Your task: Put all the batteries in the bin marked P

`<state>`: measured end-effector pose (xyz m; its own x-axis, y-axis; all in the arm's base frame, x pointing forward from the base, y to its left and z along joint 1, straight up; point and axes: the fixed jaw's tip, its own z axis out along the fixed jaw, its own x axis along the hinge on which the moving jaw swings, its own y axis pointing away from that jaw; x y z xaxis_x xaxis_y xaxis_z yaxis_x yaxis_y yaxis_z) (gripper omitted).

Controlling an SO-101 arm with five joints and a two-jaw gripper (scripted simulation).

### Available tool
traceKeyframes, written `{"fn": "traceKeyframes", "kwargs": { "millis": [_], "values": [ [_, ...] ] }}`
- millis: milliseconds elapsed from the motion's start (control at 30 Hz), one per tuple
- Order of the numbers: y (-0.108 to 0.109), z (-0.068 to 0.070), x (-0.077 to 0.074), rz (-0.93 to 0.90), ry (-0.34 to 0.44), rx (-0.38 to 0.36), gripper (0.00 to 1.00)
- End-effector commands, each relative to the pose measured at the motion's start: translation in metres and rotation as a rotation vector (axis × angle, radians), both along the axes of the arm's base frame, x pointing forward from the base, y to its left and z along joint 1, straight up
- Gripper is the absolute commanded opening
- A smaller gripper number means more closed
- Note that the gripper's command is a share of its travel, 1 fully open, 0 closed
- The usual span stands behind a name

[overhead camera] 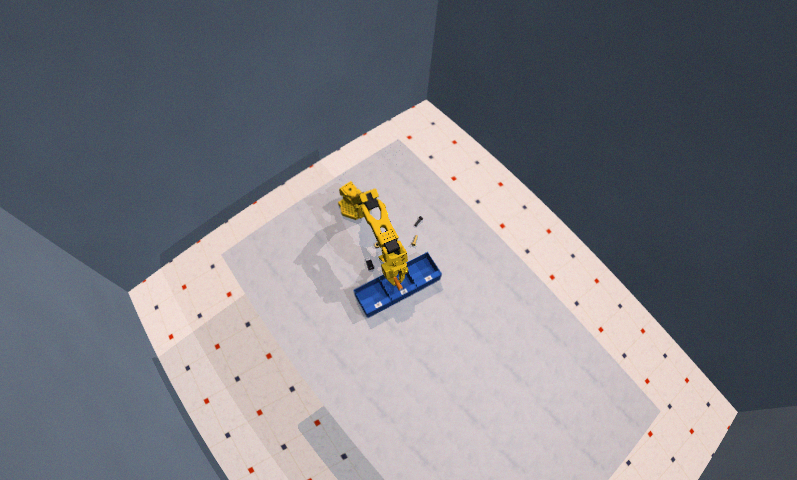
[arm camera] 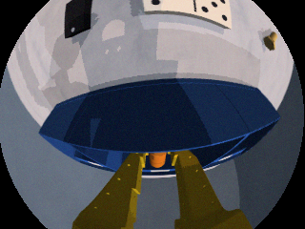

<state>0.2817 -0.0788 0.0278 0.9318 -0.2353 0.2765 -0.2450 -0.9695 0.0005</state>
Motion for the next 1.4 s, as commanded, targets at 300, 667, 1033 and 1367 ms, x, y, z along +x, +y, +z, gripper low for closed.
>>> {"fn": "traceKeyframes", "kwargs": {
  "millis": [300, 667, 1033, 1367],
  "values": [
    [-0.003, 0.013, 0.005, 0.001, -0.059, -0.016, 0.1],
    [-0.003, 0.013, 0.005, 0.001, -0.059, -0.016, 0.16],
    [-0.003, 0.018, 0.005, 0.001, -0.059, -0.016, 0.16],
    [-0.002, 0.038, 0.0, 0.001, -0.059, -0.016, 0.16]
  ]
}}
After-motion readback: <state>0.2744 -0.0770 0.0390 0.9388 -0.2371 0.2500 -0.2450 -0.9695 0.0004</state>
